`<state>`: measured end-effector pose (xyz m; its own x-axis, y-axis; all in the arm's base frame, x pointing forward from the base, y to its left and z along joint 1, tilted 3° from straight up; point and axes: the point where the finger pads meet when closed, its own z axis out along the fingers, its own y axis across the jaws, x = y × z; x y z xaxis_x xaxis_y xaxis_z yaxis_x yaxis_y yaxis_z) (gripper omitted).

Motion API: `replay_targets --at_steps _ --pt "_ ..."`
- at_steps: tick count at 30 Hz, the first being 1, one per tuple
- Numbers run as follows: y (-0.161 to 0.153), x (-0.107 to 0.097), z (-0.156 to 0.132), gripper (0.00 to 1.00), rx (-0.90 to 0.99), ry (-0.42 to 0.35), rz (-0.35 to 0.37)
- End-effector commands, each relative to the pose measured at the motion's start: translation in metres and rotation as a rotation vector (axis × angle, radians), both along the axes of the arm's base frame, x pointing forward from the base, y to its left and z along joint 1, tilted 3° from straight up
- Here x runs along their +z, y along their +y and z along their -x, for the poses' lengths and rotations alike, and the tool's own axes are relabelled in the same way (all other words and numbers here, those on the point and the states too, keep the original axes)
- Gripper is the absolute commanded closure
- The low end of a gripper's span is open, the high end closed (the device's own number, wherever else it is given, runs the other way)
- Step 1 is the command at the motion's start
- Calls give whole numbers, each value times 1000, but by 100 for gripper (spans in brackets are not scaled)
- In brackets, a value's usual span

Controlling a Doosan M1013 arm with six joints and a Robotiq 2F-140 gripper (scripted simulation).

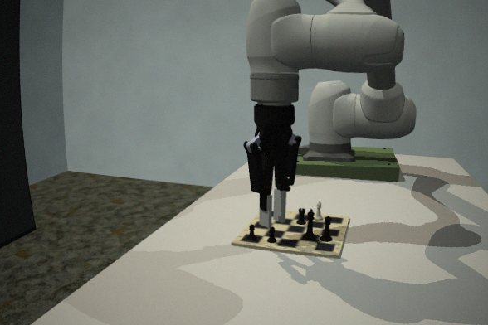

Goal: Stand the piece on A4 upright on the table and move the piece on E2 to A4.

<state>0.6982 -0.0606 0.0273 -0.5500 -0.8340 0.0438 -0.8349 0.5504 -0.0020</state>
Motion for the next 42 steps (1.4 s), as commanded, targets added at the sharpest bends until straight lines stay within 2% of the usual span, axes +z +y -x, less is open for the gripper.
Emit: replay_targets --at_steps 1,14,27,42 --pt "0 0 0 80 0 0 0" --pt "0 -9 0 80 0 0 0" --pt "-1 -31 1 80 0 0 0" --pt "-1 -33 1 80 0 0 0"
